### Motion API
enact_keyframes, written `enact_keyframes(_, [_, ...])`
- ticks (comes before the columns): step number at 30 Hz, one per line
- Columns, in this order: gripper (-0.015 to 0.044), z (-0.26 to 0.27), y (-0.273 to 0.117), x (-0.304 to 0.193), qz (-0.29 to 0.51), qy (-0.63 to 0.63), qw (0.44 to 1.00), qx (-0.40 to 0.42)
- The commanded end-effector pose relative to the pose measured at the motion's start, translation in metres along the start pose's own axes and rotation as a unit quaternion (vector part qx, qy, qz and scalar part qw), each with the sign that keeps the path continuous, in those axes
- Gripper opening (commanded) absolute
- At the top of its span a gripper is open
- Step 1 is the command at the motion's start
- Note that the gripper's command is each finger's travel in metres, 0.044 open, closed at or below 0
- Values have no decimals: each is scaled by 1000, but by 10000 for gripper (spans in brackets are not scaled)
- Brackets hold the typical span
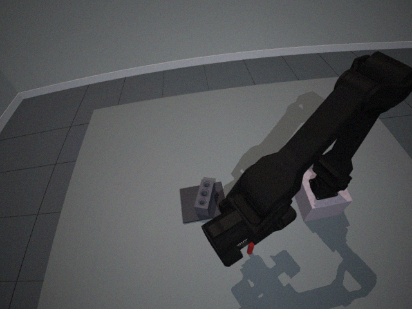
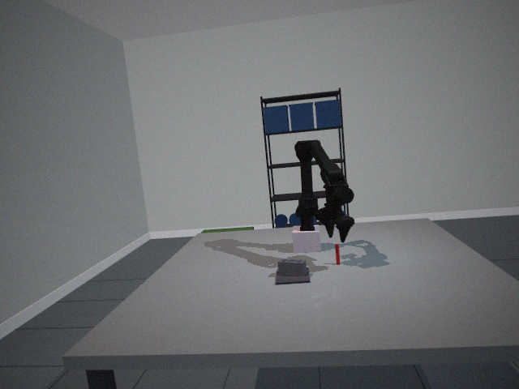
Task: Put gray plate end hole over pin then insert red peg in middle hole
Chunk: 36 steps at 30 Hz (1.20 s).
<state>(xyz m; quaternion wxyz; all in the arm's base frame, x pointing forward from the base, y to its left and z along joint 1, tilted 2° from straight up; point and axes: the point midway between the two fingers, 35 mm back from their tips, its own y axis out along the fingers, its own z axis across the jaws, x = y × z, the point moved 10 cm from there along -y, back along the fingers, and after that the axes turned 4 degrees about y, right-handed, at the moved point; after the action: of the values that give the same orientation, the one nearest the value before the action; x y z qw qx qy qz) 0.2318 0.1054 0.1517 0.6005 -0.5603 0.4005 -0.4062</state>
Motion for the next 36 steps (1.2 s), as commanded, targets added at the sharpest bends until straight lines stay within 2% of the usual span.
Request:
enact_keyframes(1, [440,0,7,0,-2,1,1000,-3])
enact_keyframes(35, [440,-2,58,0,-2,1,1000,-3])
enact_keyframes(36, [414,-2,58,0,-2,1,1000,-3])
